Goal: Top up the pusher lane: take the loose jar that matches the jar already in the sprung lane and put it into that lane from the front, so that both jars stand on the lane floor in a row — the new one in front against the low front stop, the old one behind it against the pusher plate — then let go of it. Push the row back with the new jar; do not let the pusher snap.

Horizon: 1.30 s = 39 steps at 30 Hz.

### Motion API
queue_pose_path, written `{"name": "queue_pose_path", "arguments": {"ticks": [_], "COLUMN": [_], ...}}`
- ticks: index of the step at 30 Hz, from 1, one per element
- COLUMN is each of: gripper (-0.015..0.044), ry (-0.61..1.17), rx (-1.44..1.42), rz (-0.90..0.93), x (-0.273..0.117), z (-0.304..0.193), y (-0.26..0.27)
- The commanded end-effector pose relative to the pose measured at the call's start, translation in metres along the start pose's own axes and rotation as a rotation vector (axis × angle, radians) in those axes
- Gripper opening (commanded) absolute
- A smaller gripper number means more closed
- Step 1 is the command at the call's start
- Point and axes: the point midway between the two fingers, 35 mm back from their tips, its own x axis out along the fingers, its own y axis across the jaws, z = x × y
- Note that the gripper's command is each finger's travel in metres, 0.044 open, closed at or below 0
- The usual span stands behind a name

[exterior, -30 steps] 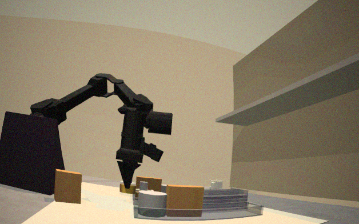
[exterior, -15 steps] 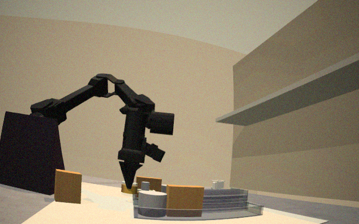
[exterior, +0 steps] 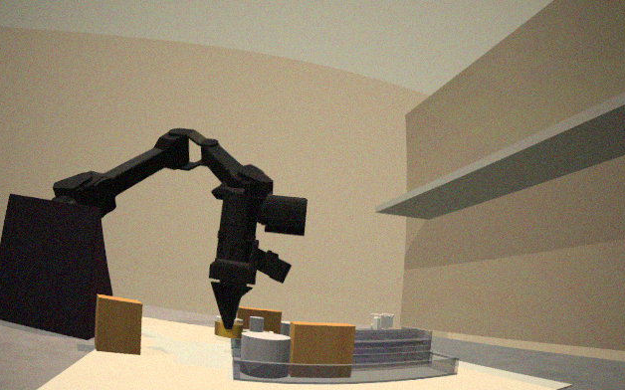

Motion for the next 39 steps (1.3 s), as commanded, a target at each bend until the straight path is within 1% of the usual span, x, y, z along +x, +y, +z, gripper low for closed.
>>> {"name": "queue_pose_path", "arguments": {"ticks": [1,39], "gripper": [0.0000,0.0000], "ry": [-0.020,-0.021], "rx": [-0.016,-0.017], "rz": [0.001,0.001], "x": [-0.002,-0.004], "z": [0.010,0.024], "y": [0.002,0.003]}}
